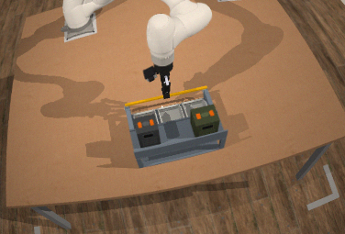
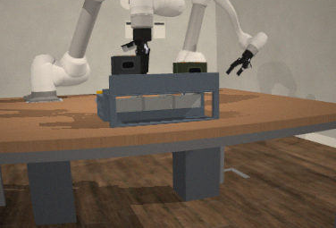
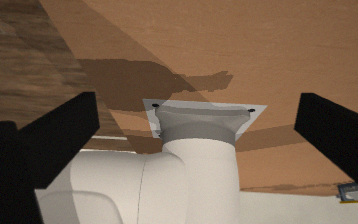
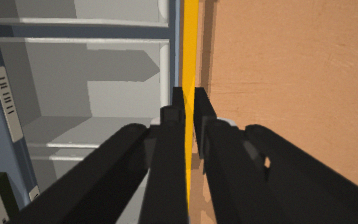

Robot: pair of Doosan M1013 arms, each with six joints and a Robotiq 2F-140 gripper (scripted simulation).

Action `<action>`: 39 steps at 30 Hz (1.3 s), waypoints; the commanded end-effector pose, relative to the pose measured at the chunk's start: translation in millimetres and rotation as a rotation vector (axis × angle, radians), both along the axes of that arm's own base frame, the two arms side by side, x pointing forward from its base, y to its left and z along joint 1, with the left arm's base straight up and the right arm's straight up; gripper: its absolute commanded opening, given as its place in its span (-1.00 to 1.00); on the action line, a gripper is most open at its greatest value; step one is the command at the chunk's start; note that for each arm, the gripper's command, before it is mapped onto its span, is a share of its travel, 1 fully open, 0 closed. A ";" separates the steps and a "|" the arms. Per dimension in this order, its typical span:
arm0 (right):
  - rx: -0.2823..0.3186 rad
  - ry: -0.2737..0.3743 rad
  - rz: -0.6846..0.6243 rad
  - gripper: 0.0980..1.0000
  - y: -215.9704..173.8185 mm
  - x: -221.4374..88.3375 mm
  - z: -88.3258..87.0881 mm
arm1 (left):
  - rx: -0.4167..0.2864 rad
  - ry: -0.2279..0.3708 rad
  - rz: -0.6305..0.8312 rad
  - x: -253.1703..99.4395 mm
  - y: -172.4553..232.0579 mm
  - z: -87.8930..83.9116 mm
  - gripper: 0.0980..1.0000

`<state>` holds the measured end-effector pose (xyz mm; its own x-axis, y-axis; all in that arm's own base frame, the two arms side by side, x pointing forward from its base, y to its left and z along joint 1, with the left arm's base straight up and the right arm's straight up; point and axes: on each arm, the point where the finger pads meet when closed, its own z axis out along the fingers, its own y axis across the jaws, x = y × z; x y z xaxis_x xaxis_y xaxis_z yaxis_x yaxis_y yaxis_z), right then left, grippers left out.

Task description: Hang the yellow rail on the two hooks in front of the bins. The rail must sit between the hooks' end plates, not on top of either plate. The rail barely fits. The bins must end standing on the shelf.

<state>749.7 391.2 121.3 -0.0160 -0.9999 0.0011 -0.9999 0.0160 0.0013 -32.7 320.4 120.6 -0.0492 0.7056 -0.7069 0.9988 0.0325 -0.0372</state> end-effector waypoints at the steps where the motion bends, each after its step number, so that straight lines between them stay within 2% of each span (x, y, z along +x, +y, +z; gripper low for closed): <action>1: 0.001 -0.001 0.000 -1.00 0.3 0.3 1.2 | 0.001 0.000 0.000 -0.1 0.3 0.4 1.00; 39: 0.001 -0.001 0.000 -1.00 0.3 0.3 -2.6 | 0.001 0.000 0.000 -0.1 0.3 0.4 1.00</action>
